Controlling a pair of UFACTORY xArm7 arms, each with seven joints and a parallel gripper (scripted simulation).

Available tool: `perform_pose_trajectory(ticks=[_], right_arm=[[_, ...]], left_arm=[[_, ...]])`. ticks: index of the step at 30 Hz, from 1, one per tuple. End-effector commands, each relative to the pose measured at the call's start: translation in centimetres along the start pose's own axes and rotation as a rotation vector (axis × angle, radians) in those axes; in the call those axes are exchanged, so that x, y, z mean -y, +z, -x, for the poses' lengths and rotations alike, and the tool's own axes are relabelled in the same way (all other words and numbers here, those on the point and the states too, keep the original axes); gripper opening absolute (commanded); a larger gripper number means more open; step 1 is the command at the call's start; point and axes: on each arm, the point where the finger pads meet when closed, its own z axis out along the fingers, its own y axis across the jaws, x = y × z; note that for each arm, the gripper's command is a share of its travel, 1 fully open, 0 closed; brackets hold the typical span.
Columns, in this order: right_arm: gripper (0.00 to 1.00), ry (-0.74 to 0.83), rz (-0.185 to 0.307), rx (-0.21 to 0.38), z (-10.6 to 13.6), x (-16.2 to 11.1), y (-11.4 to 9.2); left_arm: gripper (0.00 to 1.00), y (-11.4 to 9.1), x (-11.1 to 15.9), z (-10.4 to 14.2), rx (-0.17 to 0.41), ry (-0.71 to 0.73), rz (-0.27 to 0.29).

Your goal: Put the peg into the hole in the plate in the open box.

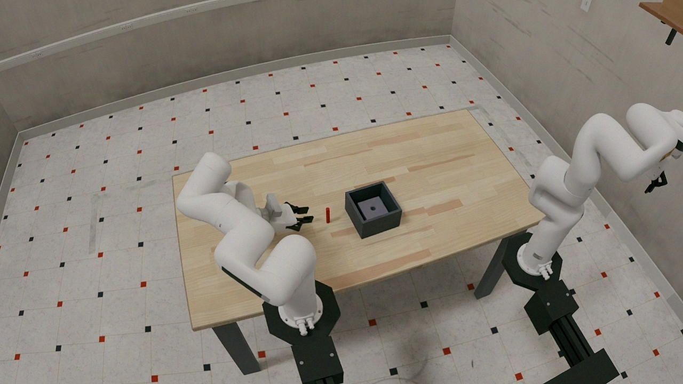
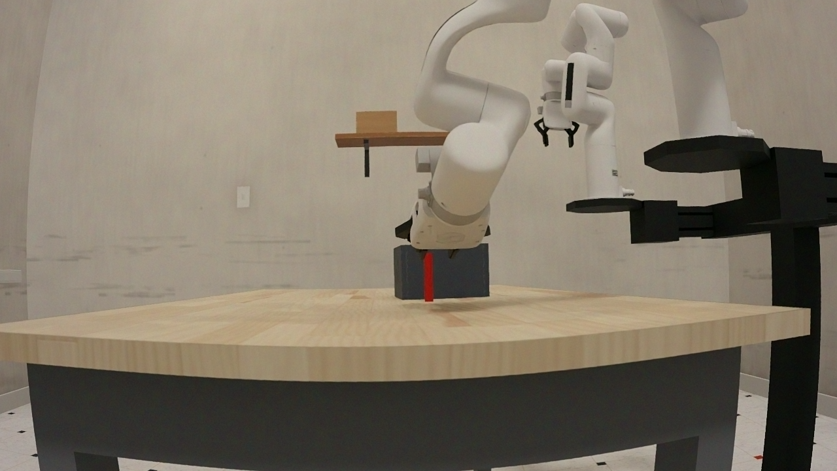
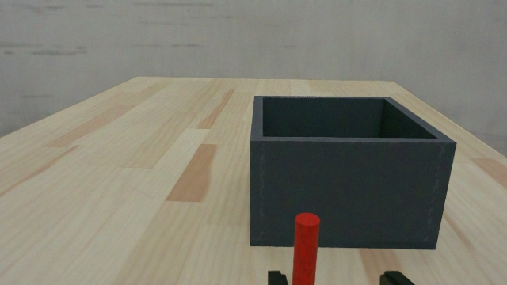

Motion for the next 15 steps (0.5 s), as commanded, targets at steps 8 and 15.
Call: perform_pose_trajectory(ticks=[8,15], right_arm=[[1.00,0.000,0.000,-0.004,-0.10,0.01,-0.15],[1.00,0.000,0.000,-0.004,-0.10,0.01,-0.15]], left_arm=[[0.44,-0.08,0.16,-0.21,0.012,0.003,-0.001],[0.44,-0.26,0.16,-0.71,0.084,0.003,-0.001]])
